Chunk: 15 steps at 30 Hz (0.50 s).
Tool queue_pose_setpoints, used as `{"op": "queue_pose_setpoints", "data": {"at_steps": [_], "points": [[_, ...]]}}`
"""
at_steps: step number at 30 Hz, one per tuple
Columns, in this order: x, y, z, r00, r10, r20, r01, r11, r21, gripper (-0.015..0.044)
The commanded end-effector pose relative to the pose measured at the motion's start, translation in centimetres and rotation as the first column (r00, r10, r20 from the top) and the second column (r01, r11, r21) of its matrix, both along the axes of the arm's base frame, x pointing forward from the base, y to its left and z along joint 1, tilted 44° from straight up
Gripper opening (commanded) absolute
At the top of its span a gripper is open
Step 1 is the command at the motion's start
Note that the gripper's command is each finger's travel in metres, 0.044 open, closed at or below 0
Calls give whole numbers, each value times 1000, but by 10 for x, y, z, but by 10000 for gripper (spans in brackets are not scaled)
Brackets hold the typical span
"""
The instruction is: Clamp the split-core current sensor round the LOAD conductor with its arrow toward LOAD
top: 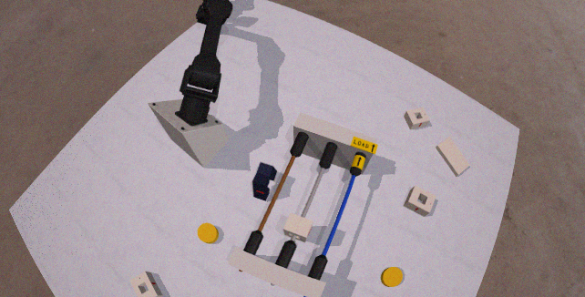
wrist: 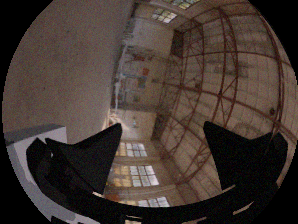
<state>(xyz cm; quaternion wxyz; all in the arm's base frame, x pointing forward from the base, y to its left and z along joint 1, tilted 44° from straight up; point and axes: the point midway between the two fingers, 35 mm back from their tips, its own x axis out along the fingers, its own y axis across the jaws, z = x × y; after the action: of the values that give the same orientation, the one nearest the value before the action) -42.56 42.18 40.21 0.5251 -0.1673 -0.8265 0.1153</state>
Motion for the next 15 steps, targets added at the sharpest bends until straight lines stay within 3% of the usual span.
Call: {"op": "queue_pose_setpoints", "data": {"at_steps": [1,5,15], "points": [[45,31,21,1000,-19,-19,18,998,-54,440],[74,34,47,1000,-17,9,18,998,-56,440],[218,90,72,994,-59,-97,33,967,-251,440]]}}
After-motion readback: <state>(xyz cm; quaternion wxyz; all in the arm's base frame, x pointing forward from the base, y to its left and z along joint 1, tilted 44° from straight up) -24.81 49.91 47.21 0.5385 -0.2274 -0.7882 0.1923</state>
